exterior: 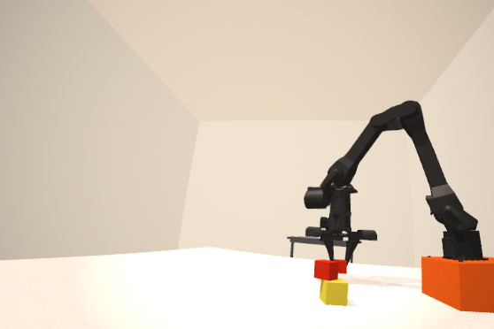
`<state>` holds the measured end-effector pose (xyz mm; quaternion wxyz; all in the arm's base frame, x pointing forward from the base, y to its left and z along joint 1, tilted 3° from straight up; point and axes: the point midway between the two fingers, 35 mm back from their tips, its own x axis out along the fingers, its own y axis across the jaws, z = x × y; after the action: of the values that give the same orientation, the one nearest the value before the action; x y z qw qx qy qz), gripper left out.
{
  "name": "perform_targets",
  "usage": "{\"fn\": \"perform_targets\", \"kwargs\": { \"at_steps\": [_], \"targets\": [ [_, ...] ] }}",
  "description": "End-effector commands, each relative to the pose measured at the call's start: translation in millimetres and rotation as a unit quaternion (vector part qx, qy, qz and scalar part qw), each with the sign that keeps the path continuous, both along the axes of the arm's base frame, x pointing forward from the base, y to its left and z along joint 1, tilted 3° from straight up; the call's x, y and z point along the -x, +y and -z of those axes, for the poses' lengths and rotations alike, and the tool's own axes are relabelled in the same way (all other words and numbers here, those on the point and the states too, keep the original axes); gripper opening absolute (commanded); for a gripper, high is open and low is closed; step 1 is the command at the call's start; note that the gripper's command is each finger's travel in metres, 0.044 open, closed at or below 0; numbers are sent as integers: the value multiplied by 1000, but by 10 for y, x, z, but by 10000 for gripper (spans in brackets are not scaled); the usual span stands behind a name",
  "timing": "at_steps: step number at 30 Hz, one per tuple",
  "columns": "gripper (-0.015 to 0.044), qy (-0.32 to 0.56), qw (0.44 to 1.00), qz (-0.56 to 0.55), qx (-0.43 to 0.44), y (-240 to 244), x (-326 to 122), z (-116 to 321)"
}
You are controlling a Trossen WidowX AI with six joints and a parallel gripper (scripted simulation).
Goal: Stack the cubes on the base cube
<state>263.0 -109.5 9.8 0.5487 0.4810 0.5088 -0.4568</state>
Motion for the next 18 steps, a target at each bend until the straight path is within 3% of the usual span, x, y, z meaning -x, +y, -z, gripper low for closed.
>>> {"fn": "perform_targets", "kwargs": {
  "at_steps": [1,18],
  "targets": [
    [105,-7,1000,1,1,-10,-30,-132],
    [105,-7,1000,1,1,7,29,-660]
  ]
}}
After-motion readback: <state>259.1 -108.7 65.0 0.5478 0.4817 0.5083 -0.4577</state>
